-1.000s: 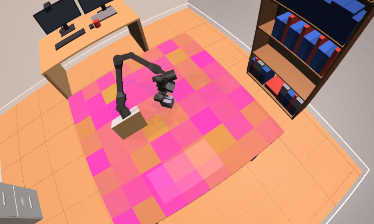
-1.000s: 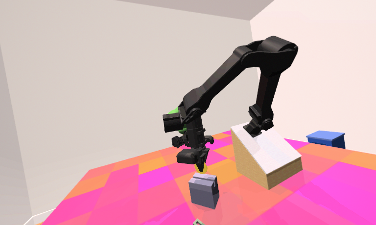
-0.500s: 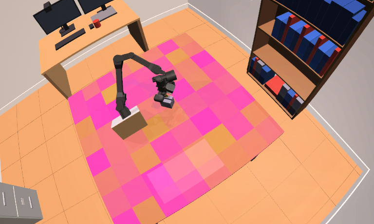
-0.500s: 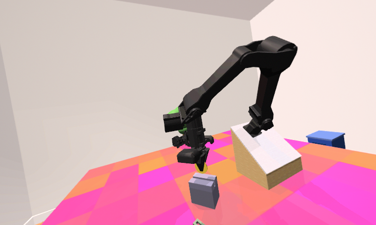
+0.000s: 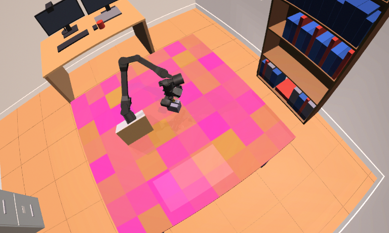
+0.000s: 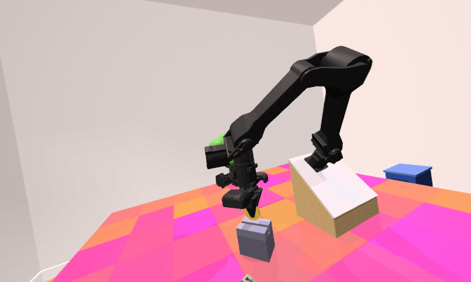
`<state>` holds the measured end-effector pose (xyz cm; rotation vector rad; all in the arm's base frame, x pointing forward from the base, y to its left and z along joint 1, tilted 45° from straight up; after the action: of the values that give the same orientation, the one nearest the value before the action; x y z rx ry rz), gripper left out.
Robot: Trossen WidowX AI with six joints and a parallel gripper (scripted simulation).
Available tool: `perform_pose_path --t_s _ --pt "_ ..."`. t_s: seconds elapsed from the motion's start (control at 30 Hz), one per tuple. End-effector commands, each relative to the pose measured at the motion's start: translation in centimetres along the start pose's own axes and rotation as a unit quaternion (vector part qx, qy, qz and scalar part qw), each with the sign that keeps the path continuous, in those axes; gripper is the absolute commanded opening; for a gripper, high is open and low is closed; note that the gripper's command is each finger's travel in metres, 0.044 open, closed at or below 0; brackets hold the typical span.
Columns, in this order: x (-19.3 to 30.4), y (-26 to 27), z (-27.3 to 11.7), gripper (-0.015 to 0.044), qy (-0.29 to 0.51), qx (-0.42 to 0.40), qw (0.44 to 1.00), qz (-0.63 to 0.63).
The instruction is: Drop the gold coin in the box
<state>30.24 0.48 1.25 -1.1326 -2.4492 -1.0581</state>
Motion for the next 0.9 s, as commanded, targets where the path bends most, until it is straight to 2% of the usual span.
perform_pose_path --t_s 0.0,0.47,0.67,0.87 --pt "0.04 0.04 0.25 0.0 0.001 -0.001 1.0 0.002" --pt "0.06 0.06 1.06 0.0 0.001 -0.002 1.0 0.002" --pt "0.04 0.03 0.9 0.0158 0.0 0.0 1.0 0.0" --pt "0.04 0.03 0.9 0.0161 0.0 0.0 1.0 0.0"
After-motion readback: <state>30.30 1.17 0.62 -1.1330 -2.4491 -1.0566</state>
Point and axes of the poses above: the point midway between the two fingers, 35 mm back from their tips, its own z axis out along the fingers, its own y axis across the jaws, x = y × z, the point moved 3 cm from there along -z, back along the fingers, and after that the axes turned 6 degrees about -z, right-handed, at the moved point
